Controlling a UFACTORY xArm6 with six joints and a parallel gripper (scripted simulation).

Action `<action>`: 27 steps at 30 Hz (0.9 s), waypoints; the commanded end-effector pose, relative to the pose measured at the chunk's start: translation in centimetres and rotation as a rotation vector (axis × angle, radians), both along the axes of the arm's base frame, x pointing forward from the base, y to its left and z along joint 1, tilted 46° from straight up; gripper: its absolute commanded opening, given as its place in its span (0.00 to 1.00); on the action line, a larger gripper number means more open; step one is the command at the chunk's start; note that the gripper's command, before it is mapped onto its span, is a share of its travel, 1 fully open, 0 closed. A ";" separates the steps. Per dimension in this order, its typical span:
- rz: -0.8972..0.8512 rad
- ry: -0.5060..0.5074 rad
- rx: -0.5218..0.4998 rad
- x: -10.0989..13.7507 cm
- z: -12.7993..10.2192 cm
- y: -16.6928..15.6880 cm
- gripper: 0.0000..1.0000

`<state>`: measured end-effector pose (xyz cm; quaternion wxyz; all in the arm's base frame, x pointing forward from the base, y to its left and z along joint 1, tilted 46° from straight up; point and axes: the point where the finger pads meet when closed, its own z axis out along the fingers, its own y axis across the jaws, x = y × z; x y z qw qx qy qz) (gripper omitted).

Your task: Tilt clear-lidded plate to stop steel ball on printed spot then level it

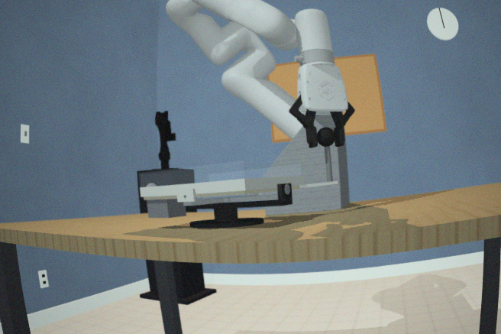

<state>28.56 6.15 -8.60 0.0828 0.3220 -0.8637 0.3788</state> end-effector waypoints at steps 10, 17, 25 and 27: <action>0.001 -0.002 0.002 0.1 0.0 0.1 0.61; 0.001 -0.002 0.002 0.1 0.0 0.1 0.00; 0.001 -0.002 0.002 0.1 0.0 0.1 0.00; 0.001 -0.002 0.002 0.1 0.0 0.1 0.00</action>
